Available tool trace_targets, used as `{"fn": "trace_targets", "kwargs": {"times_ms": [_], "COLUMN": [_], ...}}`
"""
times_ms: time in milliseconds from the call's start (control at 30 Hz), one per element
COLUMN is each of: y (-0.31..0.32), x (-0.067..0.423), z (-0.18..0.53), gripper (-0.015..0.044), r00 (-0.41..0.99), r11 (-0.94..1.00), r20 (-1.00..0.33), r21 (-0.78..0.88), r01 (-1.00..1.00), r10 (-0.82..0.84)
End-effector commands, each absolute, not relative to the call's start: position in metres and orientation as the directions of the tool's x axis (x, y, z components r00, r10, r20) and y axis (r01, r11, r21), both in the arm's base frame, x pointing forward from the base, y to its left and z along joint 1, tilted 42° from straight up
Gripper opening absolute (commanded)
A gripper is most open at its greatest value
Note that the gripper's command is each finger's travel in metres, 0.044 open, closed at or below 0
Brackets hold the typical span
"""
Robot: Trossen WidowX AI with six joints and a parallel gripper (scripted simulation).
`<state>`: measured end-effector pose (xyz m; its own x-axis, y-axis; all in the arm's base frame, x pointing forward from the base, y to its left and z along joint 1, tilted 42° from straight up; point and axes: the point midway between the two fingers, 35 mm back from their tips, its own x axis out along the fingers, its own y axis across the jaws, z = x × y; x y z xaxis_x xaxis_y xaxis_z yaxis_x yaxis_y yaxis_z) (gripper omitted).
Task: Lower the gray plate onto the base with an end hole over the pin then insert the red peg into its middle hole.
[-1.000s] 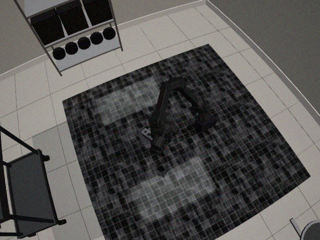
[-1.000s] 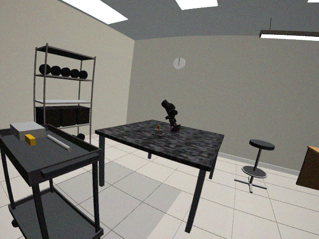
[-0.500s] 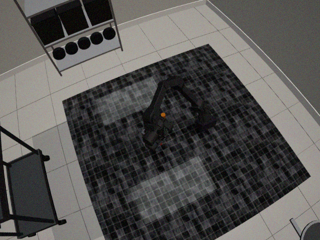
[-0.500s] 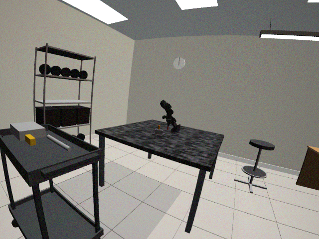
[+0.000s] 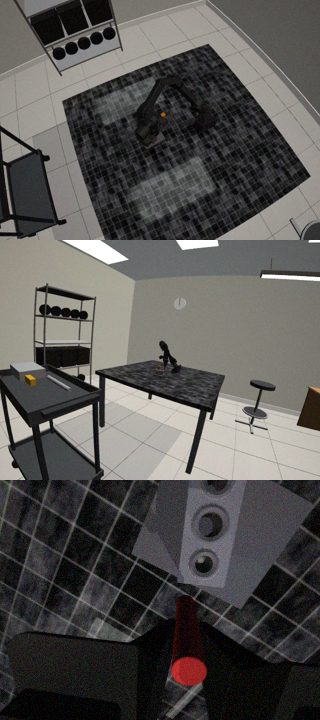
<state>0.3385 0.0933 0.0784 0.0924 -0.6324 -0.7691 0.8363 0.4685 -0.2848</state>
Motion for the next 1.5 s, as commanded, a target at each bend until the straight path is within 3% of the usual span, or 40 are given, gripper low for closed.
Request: {"fn": "trace_targets", "kwargs": {"times_ms": [0,533,1467], "y": [0.085,0.052,0.052], "x": [0.344,0.361,0.361], "z": [0.089,0.117,0.115], "gripper": [0.0000,0.0000,0.0000], "r00": [0.101,0.100,0.098], "r11": [0.470,0.461,0.459], "r20": [-0.766,-0.748,-0.751], "r21": [-0.279,-0.292,-0.290], "r01": [0.837,0.838,0.840], "r10": [-0.635,-0.656,-0.653]}}
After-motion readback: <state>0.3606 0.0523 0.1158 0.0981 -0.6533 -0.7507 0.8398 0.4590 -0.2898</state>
